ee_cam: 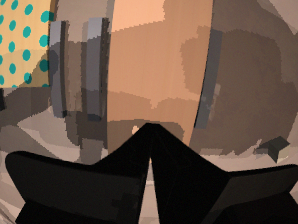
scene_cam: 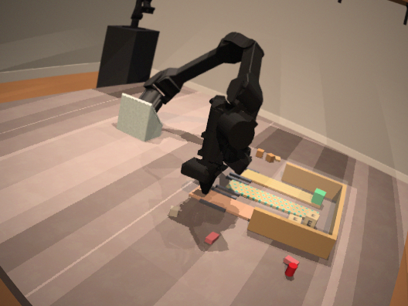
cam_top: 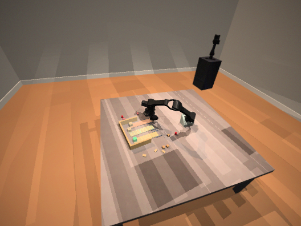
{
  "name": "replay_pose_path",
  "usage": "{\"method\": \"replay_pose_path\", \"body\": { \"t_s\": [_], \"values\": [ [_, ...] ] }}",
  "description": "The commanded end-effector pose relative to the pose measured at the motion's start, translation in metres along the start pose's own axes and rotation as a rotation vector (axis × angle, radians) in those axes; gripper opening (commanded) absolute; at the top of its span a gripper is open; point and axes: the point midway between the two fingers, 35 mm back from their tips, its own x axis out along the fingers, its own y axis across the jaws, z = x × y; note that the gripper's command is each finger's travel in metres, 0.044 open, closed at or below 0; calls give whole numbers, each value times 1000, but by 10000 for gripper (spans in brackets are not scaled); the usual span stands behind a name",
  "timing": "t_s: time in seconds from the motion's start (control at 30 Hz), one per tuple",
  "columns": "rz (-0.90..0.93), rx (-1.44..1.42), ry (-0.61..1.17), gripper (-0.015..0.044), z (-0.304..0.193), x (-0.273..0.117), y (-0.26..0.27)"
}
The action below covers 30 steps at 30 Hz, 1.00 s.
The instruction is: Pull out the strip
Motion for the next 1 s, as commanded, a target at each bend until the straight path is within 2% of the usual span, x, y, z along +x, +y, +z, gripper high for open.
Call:
{"method": "replay_pose_path", "body": {
  "t_s": [0.0, 0.97],
  "values": [
    [3, 9, 22, 0, -13, 5, 0],
    [2, 10, 23, 0, -57, 4, -1]
  ]
}}
